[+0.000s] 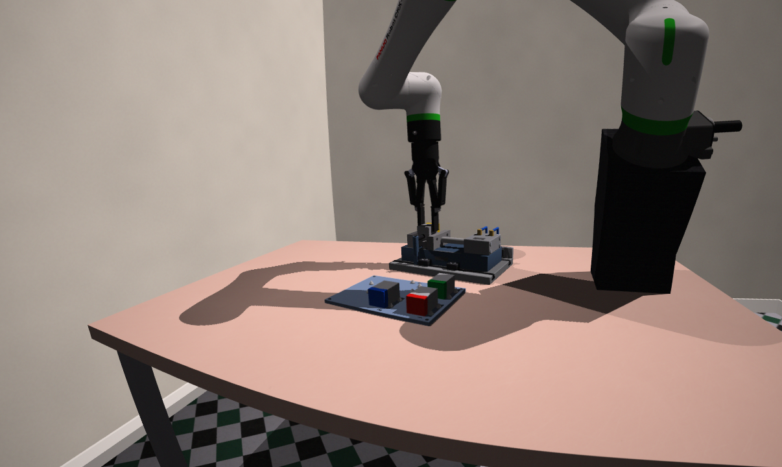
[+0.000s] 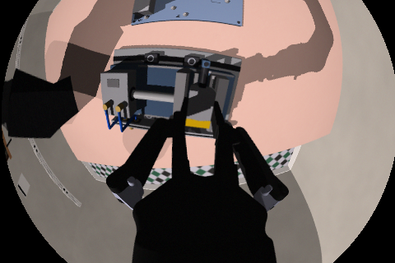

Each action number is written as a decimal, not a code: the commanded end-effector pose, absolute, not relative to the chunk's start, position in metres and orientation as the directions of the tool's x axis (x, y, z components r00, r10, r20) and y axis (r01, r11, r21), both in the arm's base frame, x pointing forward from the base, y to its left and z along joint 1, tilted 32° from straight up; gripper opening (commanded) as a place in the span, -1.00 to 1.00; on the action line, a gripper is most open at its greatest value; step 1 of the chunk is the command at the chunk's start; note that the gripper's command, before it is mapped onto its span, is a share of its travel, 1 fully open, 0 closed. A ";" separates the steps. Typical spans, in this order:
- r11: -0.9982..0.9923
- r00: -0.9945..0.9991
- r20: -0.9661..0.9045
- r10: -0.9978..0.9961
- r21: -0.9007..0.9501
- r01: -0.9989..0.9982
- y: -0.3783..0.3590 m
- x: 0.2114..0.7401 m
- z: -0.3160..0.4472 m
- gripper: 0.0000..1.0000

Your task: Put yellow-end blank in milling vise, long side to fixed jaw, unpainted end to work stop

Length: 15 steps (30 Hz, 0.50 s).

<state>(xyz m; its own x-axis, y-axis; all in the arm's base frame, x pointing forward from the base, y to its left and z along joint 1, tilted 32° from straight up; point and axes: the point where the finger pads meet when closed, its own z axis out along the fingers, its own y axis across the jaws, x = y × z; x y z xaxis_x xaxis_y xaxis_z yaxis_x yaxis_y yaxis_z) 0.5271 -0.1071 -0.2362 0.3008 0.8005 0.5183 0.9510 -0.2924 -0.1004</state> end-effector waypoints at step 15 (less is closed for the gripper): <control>-0.293 0.301 0.518 0.801 -0.099 0.951 -0.108 0.528 -0.236 1.00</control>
